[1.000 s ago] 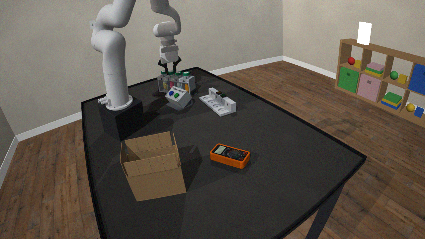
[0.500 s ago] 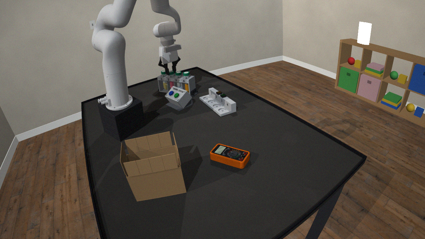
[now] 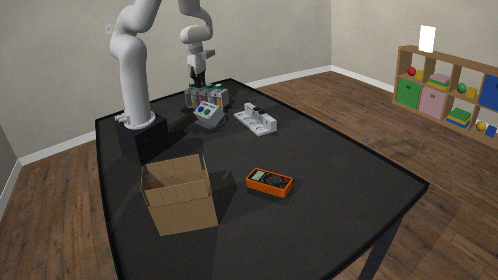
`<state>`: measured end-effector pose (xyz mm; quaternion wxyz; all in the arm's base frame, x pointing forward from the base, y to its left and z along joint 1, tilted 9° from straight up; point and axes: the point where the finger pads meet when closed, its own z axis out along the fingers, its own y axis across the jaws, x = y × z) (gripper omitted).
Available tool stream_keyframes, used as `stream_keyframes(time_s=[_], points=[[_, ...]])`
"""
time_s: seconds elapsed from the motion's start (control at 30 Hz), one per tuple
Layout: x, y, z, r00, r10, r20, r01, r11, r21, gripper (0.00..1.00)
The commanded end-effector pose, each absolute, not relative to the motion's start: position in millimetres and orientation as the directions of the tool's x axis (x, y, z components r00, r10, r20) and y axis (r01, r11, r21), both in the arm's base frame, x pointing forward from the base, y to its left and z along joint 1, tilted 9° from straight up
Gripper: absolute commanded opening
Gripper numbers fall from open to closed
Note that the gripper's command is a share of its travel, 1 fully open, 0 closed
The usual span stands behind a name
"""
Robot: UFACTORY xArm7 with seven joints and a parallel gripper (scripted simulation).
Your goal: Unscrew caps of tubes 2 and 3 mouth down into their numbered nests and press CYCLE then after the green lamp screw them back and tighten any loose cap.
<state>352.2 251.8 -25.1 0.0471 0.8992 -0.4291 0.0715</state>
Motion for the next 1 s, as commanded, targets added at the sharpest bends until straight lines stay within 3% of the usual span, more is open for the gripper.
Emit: stream_keyframes(time_s=[0.0, 0.3, 0.53, 0.57, 0.97], points=[[353.5, 253.1, -23.6, 0.813, -0.568, 0.128, -0.579, -0.812, 0.077, 0.00], [353.5, 253.1, -23.4, 0.963, -0.254, 0.094, -0.264, -0.957, 0.116, 0.00], [353.5, 253.1, -23.4, 0.968, -0.234, 0.092, -0.244, -0.962, 0.118, 0.00], [353.5, 253.1, -23.4, 0.968, -0.234, 0.092, -0.244, -0.962, 0.118, 0.46], [353.6, 253.1, -23.4, 0.968, -0.235, 0.092, -0.245, -0.962, 0.118, 0.46]])
